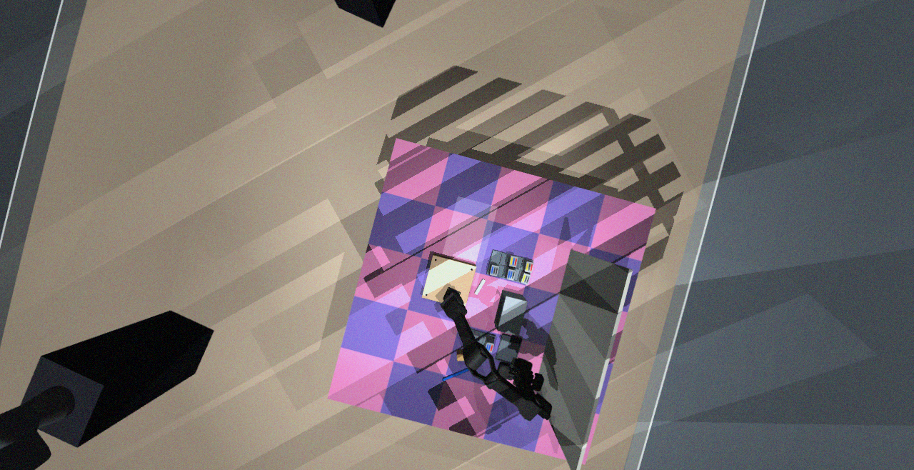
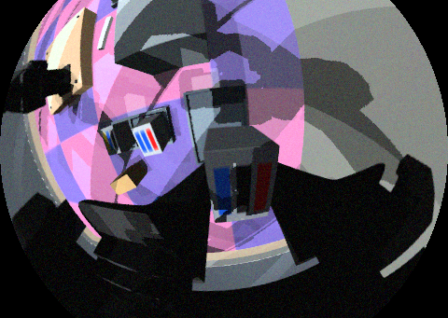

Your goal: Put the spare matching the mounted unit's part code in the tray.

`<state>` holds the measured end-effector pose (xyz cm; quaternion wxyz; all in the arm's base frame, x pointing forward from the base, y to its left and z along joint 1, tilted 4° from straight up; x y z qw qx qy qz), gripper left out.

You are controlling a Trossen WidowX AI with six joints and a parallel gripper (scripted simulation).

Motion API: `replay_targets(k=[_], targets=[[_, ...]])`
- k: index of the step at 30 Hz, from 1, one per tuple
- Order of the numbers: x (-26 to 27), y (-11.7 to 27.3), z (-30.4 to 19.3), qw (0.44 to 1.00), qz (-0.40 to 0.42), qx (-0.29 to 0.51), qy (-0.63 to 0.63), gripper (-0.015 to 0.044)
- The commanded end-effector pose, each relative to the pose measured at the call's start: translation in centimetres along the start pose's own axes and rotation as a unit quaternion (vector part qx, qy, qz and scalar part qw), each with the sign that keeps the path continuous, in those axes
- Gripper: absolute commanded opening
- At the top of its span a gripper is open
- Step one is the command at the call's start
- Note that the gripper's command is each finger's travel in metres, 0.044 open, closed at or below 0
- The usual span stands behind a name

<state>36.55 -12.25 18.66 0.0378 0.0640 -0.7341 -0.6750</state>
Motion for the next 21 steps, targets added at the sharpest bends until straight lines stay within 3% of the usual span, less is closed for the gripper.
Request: replay_targets(k=[1, 21], targets=[[-0.1, -0.4, 0.0, 1.0, 0.0, 0.0, 0.002, 0.0], [-0.2, -1.9, -0.1, 1.0, 0.0, 0.001, 0.002, 0.0]])
Point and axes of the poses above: the point midway between the two fingers, 35 mm back from their tips, its own y axis back along the fingers, its own x axis across the jaws, z = x × y, the point moved 3 cm from there along y, back along the fingers, and after that the axes turned 2 degrees about y, right-handed, at the moved point
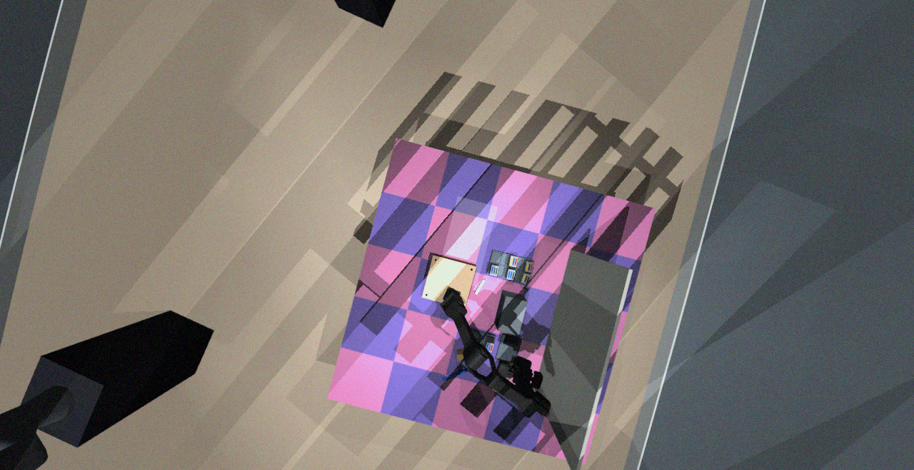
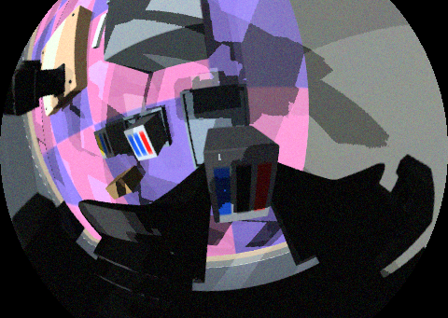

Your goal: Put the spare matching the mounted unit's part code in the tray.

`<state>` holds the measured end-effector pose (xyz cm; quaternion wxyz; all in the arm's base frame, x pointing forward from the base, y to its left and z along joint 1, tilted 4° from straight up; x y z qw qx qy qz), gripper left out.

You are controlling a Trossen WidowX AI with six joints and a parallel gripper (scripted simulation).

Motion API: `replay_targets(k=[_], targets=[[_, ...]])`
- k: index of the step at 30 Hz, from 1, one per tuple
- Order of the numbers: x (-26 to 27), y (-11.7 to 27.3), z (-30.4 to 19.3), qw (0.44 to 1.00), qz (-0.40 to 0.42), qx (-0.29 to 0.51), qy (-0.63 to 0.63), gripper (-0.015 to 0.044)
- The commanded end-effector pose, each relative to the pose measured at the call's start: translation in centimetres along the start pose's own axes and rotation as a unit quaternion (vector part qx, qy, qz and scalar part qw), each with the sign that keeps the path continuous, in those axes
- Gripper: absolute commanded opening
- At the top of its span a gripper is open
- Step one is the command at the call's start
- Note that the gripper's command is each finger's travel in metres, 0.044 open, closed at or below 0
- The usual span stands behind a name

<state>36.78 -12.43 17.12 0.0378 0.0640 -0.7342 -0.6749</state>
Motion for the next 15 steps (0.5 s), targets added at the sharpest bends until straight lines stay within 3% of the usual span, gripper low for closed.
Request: replay_targets(k=[1, 15], targets=[[0.0, -0.4, 0.0, 1.0, 0.0, 0.0, 0.002, 0.0], [-0.1, -1.4, -0.1, 1.0, 0.0, 0.0, 0.002, 0.0]])
Point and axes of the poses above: the point midway between the two fingers, 35 mm back from their tips, its own y axis back along the fingers, its own x axis across the jaws, z = x × y, the point moved 3 cm from there along y, back along the fingers, and after that the axes turned 2 degrees about y, right-handed, at the moved point
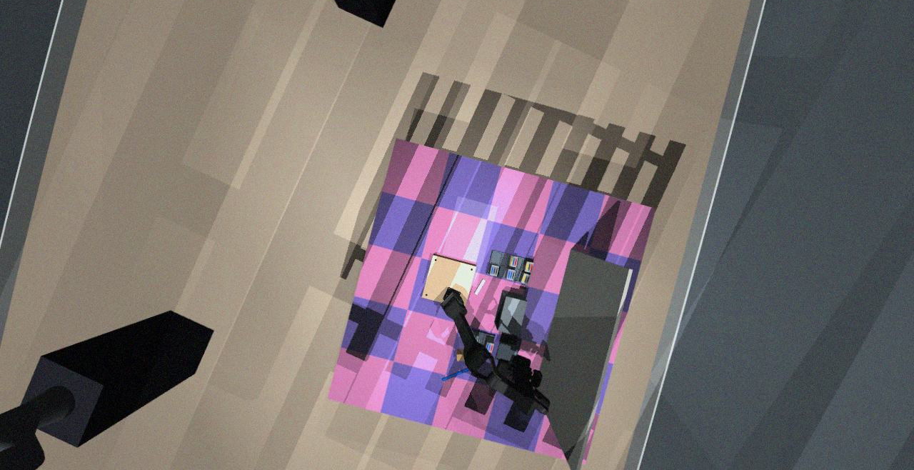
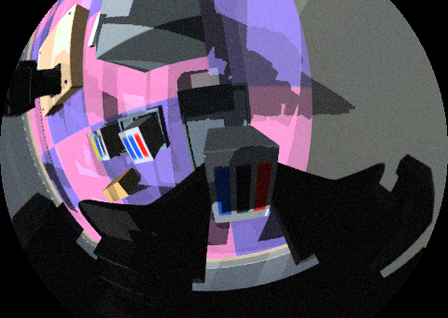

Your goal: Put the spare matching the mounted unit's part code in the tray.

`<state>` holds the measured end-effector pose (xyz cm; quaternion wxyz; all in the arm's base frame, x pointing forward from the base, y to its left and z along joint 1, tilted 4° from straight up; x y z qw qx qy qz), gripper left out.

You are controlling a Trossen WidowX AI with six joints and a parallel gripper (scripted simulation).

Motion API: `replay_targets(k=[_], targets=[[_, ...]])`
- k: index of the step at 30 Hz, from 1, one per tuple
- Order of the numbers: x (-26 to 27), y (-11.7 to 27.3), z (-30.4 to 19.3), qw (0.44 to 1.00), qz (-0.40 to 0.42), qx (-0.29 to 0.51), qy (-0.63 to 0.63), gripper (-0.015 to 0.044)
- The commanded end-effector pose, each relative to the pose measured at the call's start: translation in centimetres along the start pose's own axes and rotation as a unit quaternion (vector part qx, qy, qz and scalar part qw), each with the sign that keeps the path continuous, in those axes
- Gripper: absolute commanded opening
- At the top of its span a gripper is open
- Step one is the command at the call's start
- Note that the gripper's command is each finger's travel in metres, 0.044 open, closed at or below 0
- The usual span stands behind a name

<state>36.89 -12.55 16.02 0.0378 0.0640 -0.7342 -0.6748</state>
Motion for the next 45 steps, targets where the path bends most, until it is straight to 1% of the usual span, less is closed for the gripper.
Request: replay_targets(k=[1, 45], targets=[[0.0, -0.4, 0.0, 1.0, 0.0, 0.0, 0.002, 0.0], [0.1, -3.6, 0.0, 1.0, 0.0, 0.0, 0.002, 0.0]])
Point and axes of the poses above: the point midway between the two fingers, 35 mm back from their tips, its own y axis back along the fingers, its own x axis across the jaws, z = x × y, the point moved 3 cm from there along y, back along the fingers, and after that the axes turned 2 degrees about y, right-handed, at the moved point
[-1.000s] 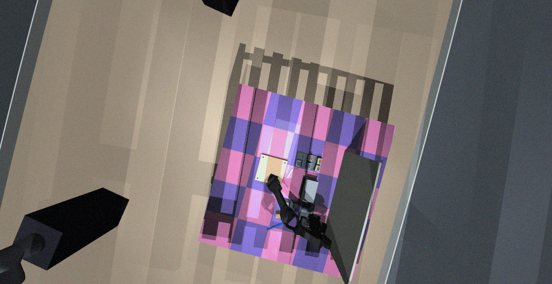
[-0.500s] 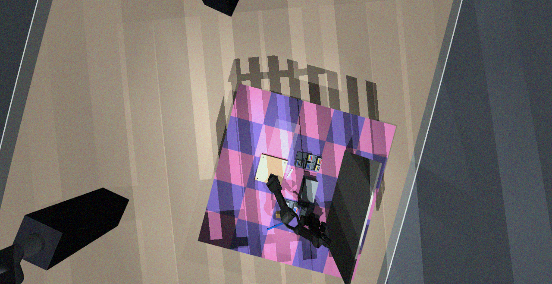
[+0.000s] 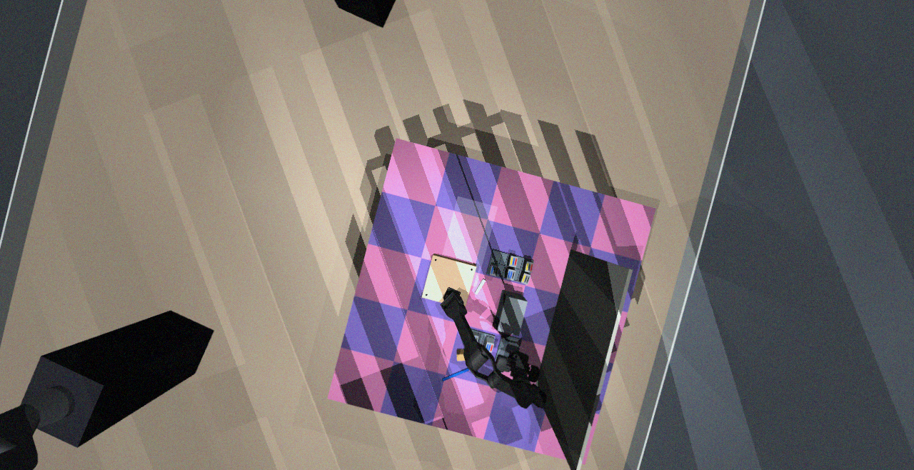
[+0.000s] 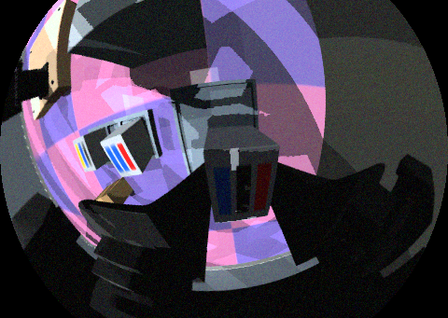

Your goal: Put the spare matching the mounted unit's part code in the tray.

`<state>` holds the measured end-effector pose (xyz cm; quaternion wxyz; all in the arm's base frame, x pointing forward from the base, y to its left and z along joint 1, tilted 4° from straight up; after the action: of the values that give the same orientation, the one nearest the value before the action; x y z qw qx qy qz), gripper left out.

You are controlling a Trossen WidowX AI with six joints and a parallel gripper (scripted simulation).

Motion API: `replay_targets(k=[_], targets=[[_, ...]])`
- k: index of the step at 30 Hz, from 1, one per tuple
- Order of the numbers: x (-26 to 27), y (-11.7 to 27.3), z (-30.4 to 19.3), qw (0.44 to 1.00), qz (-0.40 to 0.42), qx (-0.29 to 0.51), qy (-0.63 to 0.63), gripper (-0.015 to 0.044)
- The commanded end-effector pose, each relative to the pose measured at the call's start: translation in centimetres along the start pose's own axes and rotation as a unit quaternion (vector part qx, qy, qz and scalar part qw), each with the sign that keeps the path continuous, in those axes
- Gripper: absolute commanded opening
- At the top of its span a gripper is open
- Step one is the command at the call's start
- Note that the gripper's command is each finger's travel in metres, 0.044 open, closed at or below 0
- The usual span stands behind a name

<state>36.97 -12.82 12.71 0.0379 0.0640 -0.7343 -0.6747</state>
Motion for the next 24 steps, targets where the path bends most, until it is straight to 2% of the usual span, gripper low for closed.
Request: replay_targets(k=[1, 24], targets=[[0.0, -0.4, 0.0, 1.0, 0.0, 0.0, 0.002, 0.0], [0.2, -2.0, 0.1, 1.0, 0.0, 0.0, 0.002, 0.0]])
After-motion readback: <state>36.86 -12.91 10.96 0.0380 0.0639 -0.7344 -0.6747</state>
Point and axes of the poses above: the point midway between the two fingers, 35 mm back from their tips, its own y axis back along the fingers, its own x axis across the jaws, z = x × y, the point moved 3 cm from there along y, back along the fingers, and after that the axes turned 2 degrees about y, right-handed, at the moved point
